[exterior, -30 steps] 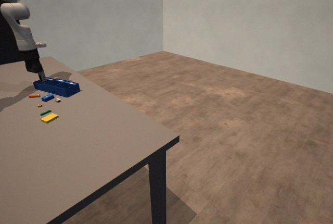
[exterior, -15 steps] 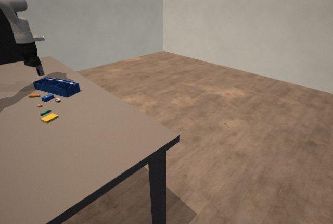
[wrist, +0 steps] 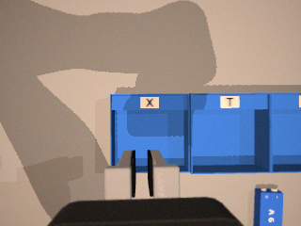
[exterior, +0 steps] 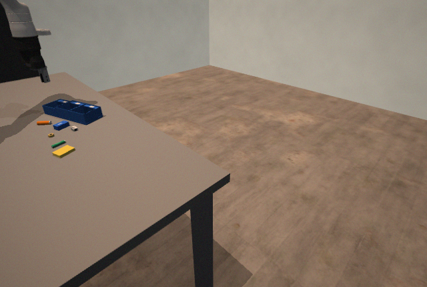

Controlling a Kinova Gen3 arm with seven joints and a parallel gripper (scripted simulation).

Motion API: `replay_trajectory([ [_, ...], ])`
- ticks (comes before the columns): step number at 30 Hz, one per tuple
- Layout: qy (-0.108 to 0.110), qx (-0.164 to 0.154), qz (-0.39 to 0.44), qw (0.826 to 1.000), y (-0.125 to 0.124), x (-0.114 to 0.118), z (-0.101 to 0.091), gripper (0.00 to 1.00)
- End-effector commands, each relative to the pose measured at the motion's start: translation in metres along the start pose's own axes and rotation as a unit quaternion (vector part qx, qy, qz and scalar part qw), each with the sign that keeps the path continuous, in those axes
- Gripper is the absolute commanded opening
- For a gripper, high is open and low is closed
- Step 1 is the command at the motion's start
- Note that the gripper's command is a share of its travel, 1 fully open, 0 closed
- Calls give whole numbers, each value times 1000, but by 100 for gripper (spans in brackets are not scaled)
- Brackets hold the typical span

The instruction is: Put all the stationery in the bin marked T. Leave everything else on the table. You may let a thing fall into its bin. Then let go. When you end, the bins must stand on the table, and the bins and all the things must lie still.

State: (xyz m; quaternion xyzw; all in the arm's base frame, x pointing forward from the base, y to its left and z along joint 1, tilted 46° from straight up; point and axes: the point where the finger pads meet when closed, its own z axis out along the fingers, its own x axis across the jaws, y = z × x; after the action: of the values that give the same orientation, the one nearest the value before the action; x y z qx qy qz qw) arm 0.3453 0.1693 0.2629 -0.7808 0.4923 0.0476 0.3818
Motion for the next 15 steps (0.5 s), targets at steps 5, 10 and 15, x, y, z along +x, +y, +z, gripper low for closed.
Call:
replay_trajectory([
  [5,11,10,-1,1000,-9,2,-66,31],
  [10,11,10,-1,1000,-9,2,-67,31],
  [15,10,11,-3,1000,-9,1,-65,31],
])
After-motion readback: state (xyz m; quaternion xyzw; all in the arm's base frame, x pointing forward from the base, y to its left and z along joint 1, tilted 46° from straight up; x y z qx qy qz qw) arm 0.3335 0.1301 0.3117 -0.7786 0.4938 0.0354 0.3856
